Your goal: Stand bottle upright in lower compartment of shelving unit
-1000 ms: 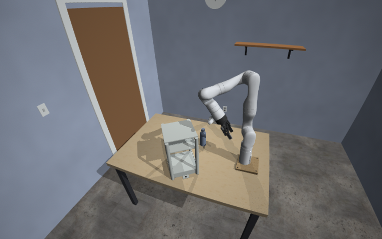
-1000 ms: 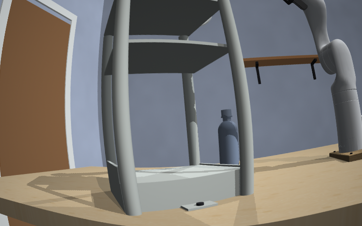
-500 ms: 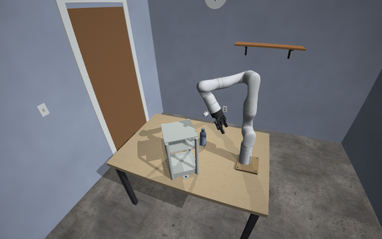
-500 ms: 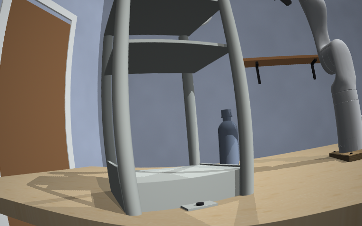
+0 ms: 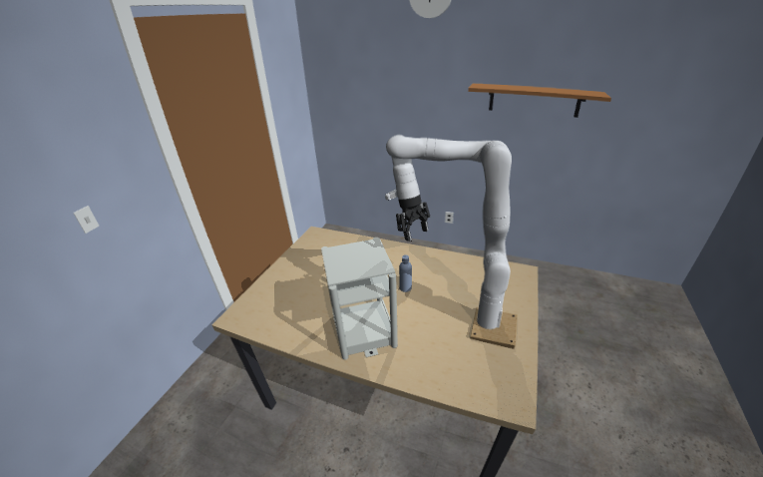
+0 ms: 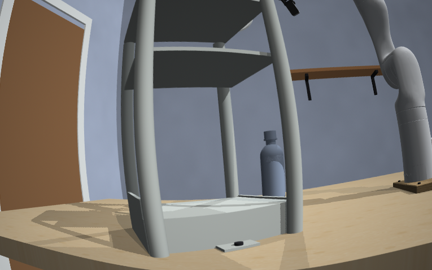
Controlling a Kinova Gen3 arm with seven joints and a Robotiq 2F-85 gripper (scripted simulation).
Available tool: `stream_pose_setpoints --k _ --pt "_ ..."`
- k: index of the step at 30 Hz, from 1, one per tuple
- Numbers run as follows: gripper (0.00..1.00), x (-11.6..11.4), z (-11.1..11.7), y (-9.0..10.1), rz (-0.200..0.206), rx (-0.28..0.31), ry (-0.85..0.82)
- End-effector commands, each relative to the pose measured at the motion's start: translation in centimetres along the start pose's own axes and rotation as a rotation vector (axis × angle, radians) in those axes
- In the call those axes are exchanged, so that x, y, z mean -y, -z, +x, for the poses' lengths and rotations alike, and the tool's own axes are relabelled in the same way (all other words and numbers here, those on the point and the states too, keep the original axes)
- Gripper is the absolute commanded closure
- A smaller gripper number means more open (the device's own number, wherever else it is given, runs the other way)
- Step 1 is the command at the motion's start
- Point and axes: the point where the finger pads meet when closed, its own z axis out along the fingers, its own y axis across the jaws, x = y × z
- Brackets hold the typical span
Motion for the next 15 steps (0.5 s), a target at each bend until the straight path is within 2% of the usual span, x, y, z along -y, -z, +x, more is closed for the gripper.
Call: stream_pose_setpoints --k 1,2,3,8,15 --pt "0.0 -0.7 2.9 1.2 0.017 -0.047 -0.078" --pt "0.0 -0.7 2.9 1.2 0.017 -0.047 -0.078" --pt "0.0 -2.1 5.1 2.5 0.026 -0.089 -0.145" --pt "0.0 -5.0 8.7 4.8 0.036 -0.168 -0.27" --pt "0.0 -10.5 13.1 8.4 0.041 -0.285 -0.462"
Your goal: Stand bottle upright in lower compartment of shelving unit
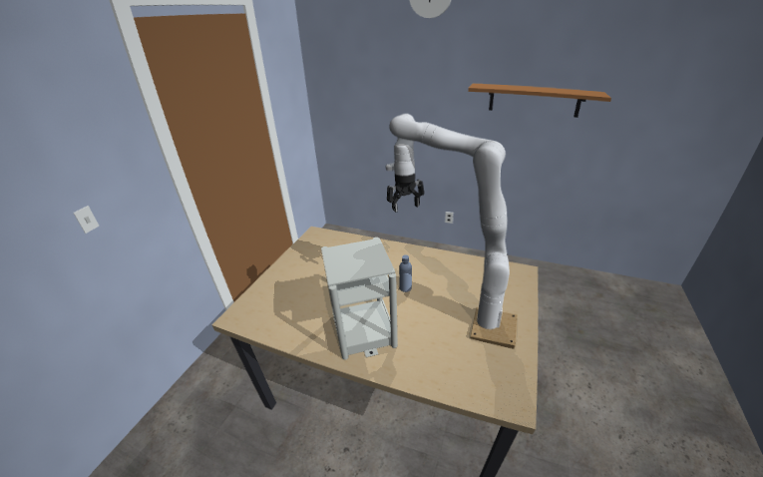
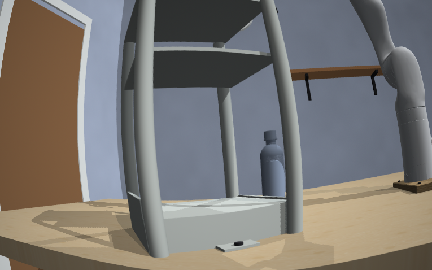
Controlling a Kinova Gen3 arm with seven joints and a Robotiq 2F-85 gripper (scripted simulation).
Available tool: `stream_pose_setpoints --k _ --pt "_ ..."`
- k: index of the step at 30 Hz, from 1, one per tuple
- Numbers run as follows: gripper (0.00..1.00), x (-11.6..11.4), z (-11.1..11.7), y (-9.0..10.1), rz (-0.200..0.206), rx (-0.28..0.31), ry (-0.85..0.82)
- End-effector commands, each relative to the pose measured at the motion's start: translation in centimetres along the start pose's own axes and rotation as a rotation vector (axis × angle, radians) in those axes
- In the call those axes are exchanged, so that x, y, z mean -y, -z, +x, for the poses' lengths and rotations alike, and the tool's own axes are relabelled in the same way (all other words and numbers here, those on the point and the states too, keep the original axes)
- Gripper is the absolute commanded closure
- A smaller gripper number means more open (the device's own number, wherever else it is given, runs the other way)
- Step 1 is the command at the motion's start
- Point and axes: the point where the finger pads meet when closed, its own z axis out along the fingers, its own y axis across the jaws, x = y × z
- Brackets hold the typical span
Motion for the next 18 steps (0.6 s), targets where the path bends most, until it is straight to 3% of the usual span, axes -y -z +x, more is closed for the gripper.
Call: stream_pose_setpoints --k 1,7,18 --pt "0.0 -1.5 4.0 1.1 0.004 -0.063 -0.108" --pt "0.0 -2.9 5.9 1.9 0.001 -0.101 -0.168" --pt "0.0 -2.9 5.9 2.0 0.002 -0.103 -0.17"
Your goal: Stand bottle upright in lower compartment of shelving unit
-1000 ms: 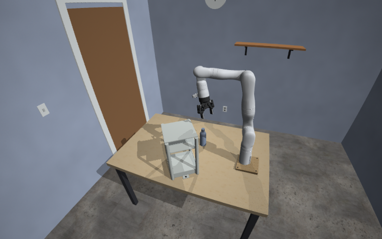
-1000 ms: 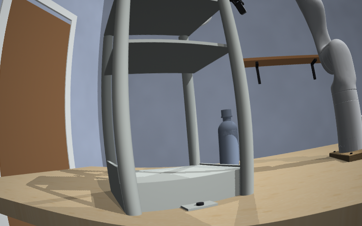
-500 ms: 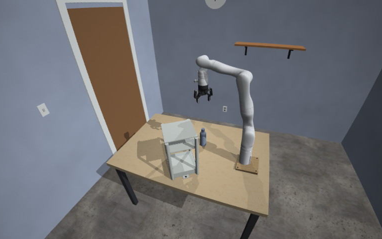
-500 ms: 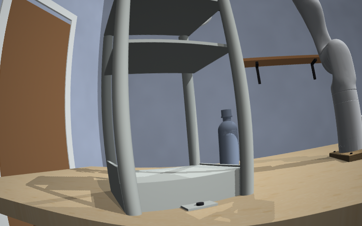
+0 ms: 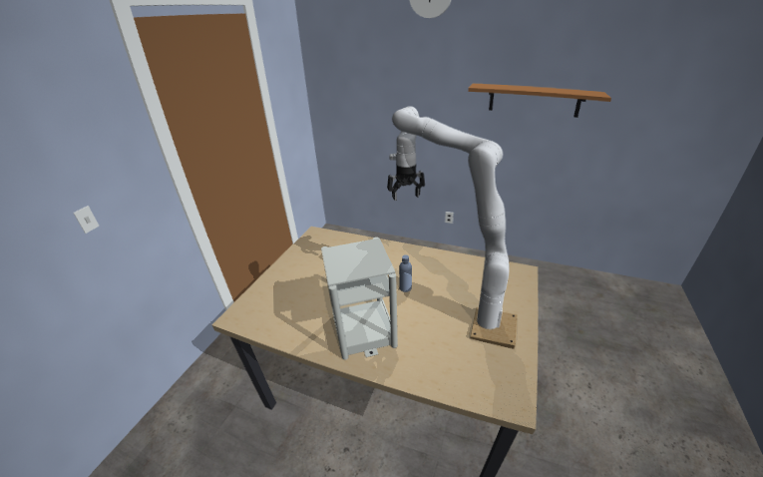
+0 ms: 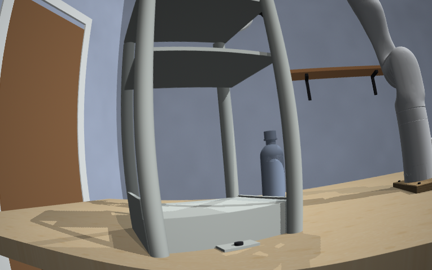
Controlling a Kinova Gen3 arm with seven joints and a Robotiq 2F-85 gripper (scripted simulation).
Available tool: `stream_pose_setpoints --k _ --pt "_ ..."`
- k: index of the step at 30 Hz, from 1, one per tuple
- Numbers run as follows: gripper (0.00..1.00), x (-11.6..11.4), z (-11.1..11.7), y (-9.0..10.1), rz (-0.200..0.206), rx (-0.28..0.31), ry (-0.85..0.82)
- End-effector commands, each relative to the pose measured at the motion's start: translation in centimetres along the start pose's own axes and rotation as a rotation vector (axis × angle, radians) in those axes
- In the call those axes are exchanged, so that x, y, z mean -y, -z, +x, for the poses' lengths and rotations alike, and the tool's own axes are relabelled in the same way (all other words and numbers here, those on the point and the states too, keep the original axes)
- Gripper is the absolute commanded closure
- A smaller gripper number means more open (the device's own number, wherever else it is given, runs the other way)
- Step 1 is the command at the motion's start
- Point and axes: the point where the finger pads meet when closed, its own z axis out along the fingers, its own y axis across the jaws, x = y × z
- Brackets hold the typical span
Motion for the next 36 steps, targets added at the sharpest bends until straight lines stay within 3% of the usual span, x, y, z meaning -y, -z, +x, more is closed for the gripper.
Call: stream_pose_setpoints --k 1,8,9,21,36 --pt "0.0 0.1 0.5 0.0 0.002 -0.012 -0.014" --pt "0.0 0.1 0.5 0.0 0.002 -0.012 -0.014" --pt "0.19 0.1 0.5 0.0 0.002 -0.012 -0.014" --pt "0.19 0.0 0.4 -0.4 -0.001 -0.001 -0.028" --pt "0.19 0.1 -0.1 -2.6 -0.01 0.073 -0.154"
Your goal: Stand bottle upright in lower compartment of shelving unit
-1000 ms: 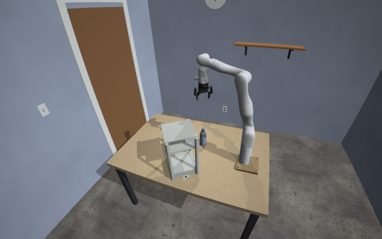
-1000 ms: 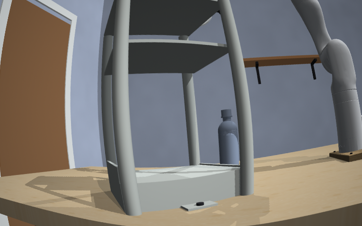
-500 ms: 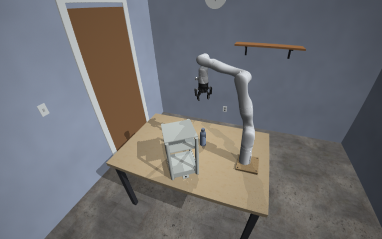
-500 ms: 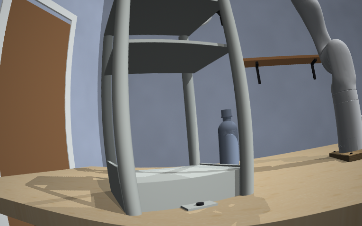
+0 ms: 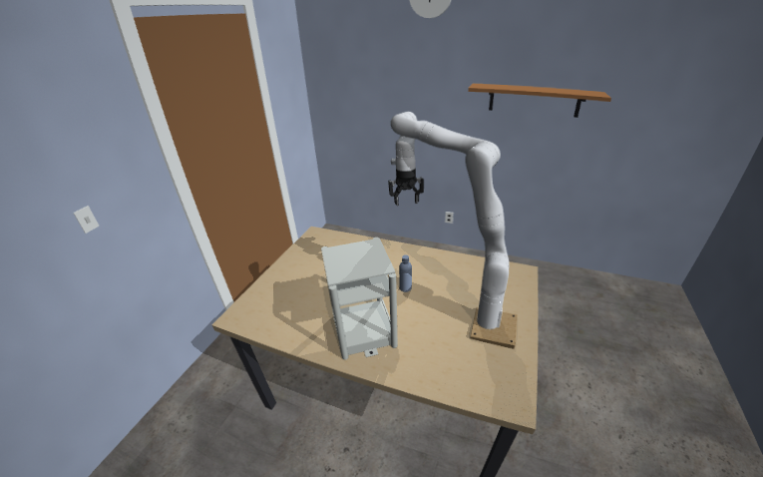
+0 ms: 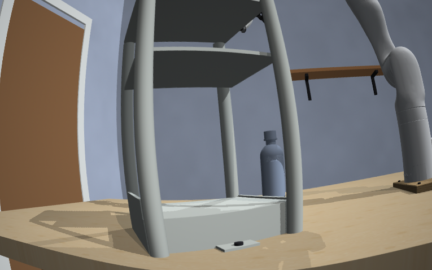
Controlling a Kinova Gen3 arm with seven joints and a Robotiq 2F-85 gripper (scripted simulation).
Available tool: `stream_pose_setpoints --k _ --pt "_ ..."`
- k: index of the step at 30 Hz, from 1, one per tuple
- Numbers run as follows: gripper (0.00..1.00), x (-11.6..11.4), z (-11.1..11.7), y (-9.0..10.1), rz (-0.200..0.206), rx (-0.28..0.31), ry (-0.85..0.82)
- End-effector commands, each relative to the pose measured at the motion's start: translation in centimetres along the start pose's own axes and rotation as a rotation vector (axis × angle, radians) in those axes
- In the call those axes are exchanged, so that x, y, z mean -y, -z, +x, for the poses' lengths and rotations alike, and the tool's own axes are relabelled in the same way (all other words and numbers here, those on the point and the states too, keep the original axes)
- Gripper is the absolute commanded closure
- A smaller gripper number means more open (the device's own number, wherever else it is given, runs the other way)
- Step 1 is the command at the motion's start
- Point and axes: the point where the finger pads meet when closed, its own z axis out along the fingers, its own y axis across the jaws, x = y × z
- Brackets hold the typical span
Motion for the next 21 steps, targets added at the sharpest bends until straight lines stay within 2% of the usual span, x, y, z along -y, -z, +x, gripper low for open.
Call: stream_pose_setpoints --k 1,9,16,18,21 --pt "0.19 0.2 0.2 -0.6 0.002 0.011 -0.032" --pt "0.19 0.2 -0.3 -3.0 -0.012 0.097 -0.187" --pt "0.19 0.1 -1.0 -5.6 -0.037 0.201 -0.379" --pt "0.19 0.1 -1.0 -5.6 -0.037 0.201 -0.379" --pt "0.19 0.0 -1.4 -6.8 -0.054 0.254 -0.477"
